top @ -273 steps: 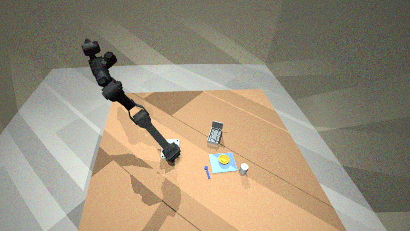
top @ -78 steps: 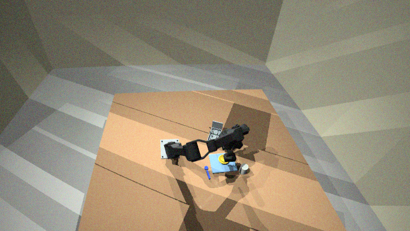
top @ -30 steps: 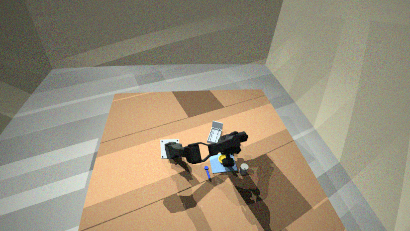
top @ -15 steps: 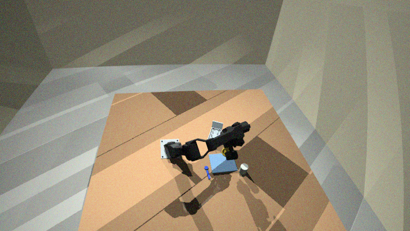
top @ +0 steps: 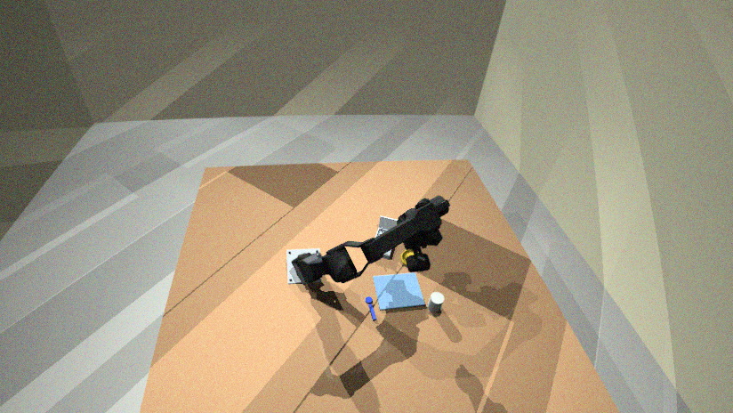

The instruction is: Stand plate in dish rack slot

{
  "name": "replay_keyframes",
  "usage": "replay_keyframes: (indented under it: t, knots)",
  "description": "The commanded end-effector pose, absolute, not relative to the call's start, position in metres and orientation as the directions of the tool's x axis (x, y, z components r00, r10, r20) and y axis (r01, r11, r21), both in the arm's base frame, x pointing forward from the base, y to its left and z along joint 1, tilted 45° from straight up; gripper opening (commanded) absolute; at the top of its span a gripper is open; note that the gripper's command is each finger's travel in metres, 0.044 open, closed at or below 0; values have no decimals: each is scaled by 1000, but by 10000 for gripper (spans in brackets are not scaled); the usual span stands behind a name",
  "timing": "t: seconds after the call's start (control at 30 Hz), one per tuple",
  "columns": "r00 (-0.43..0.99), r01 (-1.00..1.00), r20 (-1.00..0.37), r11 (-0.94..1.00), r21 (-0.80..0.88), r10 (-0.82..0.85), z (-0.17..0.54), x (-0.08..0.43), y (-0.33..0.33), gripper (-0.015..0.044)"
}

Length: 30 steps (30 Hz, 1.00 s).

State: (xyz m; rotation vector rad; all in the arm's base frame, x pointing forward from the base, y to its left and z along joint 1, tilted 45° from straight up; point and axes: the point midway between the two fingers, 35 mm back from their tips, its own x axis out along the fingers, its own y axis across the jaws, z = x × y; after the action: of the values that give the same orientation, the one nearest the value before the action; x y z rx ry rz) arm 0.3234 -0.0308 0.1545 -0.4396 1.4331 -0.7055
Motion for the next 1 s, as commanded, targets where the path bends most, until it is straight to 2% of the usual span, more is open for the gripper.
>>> replay_keyframes:
  t: [0.0,0.27,0.73,0.97]
  knots:
    - [5,176,-744,733,-657,-668,167,326,-18,0]
    - [18,180,-749,739,-650,-663,180,327,-4,0]
    - [-82,560,-754,596,-576,-652,106,281,80,0]
    - [-87,577,-752,582,-573,-653,103,277,83,0]
